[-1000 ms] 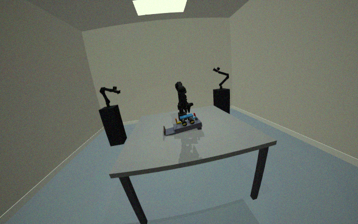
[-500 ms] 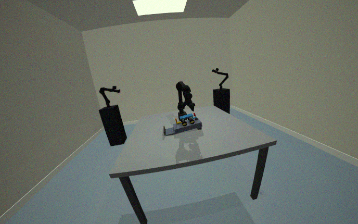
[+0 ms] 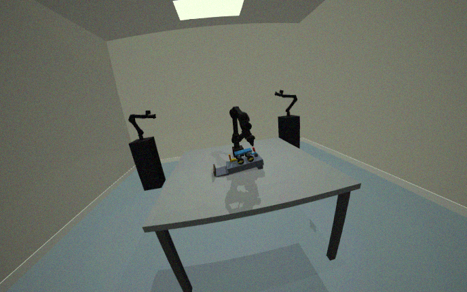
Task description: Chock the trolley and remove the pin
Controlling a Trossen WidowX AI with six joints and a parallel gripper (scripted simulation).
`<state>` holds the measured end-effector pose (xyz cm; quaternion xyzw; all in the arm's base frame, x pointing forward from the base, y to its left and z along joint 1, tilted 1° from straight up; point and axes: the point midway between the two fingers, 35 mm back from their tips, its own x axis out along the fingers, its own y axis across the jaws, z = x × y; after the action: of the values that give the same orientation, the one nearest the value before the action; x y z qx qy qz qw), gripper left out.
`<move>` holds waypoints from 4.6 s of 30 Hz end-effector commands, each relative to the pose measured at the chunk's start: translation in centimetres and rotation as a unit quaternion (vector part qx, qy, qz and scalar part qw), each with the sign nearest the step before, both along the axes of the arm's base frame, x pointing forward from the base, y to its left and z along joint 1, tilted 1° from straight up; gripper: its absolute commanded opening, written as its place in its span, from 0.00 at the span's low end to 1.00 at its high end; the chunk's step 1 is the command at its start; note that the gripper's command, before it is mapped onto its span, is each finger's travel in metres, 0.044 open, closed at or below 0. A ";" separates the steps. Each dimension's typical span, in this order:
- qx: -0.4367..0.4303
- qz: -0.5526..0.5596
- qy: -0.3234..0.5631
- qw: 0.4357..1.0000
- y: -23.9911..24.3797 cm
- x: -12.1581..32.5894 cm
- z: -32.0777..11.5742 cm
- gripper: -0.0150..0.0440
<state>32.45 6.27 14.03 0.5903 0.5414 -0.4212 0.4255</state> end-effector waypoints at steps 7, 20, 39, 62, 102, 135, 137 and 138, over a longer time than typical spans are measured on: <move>0.003 -0.002 0.004 1.000 0.5 0.0 -1.6 0.58; 0.003 -0.002 0.004 1.000 0.8 0.1 -2.7 0.58; 0.003 -0.002 0.004 1.000 1.7 0.2 -5.3 0.58; 0.002 0.000 0.002 1.000 1.7 0.2 -5.4 0.25; 0.003 -0.002 0.005 1.000 1.1 -0.1 -2.3 0.25; 0.004 -0.002 0.004 1.000 4.2 0.1 -0.6 0.25; 0.004 -0.002 0.004 1.000 4.2 0.1 -0.6 0.25; 0.004 -0.002 0.004 1.000 4.2 -0.1 -0.6 0.25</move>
<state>32.49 10.35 13.39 0.5899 0.5453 -0.4206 0.4216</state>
